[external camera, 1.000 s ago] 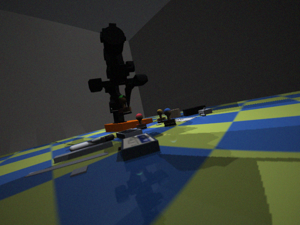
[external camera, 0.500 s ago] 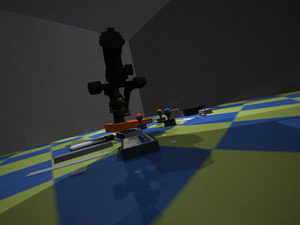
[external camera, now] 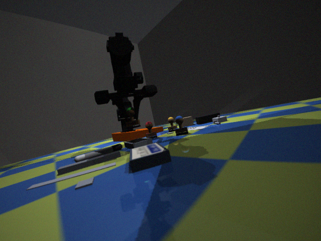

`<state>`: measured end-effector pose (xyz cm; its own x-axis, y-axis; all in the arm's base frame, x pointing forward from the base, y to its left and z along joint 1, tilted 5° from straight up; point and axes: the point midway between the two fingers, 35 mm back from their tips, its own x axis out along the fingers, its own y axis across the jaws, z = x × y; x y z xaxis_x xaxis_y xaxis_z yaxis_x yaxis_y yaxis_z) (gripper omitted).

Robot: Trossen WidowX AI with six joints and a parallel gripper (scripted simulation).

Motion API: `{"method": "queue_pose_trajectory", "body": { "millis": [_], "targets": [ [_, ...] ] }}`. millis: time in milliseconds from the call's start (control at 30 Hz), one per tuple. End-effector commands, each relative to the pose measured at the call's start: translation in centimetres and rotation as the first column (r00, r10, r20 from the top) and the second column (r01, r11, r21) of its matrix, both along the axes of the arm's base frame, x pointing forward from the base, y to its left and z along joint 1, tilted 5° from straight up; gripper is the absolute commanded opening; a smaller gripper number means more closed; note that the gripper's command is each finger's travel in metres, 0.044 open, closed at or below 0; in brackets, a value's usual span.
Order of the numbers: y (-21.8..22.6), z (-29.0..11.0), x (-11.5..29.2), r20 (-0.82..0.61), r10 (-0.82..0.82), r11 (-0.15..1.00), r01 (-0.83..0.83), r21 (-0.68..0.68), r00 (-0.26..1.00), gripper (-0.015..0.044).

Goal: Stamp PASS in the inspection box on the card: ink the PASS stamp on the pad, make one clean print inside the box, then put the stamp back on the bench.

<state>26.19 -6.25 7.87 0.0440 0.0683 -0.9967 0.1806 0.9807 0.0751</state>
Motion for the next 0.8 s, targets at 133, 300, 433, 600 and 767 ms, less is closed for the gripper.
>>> {"method": "queue_pose_trajectory", "body": {
  "millis": [133,300,433,600,767],
  "targets": [
    [0.2,-0.8,-0.2,-0.008,-0.001,1.000,0.001,0.007,1.000,0.0000],
    [0.2,-1.1,-0.1,-0.008,-0.001,1.000,0.001,0.007,1.000,0.0000],
    [0.2,-1.4,-0.1,-0.008,-0.001,1.000,0.001,0.007,1.000,0.0000],
    [0.2,-1.7,-0.1,-0.008,-0.001,1.000,0.001,0.007,1.000,0.0000],
    [0.2,-2.1,-0.1,-0.008,-0.002,1.000,0.002,0.008,1.000,0.0000]
  ]
}}
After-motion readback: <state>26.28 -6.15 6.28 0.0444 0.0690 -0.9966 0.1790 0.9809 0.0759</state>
